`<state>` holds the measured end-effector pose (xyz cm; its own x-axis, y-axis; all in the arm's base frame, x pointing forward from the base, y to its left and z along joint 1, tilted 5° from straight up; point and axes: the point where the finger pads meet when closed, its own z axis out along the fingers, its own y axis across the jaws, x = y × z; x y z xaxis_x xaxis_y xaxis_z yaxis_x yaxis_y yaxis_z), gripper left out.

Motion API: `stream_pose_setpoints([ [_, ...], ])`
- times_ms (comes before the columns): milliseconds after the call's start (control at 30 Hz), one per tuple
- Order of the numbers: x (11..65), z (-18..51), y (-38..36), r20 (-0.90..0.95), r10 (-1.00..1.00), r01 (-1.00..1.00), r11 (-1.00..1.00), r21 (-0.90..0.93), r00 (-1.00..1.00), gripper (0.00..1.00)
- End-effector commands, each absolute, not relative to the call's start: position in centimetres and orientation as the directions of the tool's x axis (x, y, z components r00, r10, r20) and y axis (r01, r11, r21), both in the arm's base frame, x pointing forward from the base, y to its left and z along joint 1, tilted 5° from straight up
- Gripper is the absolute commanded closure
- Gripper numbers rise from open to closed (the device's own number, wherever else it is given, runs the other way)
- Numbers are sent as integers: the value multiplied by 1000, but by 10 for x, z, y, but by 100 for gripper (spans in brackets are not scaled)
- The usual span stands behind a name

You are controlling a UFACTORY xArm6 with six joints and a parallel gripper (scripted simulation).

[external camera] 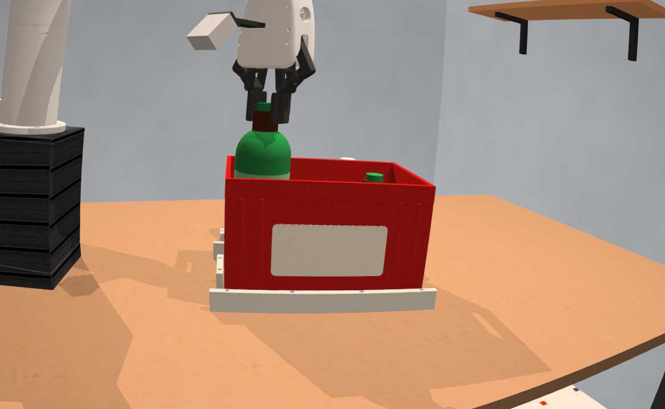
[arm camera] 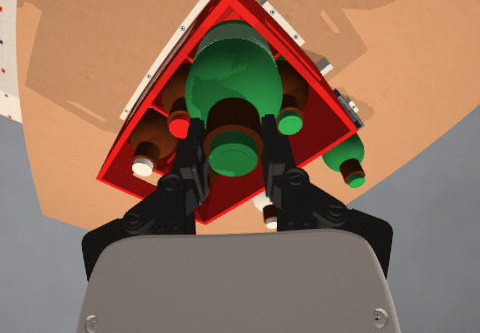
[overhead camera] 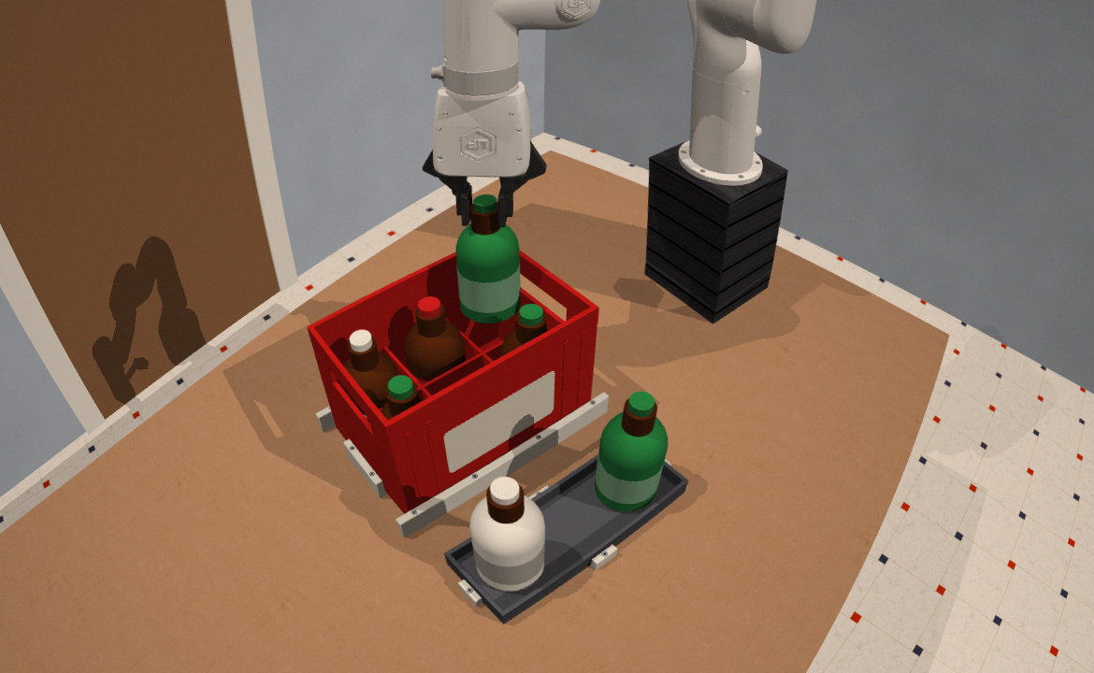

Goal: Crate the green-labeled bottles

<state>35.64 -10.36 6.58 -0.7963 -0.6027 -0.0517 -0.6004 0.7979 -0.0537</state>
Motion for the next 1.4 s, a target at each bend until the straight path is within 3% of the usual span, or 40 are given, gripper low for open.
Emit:
stream_pose_setpoints([
  [0,358,64,-104,-54,-603,-600,798,-57,-796,100],
  [1367,359,57,-104,-54,-603,-600,798,-57,-796,100],
])
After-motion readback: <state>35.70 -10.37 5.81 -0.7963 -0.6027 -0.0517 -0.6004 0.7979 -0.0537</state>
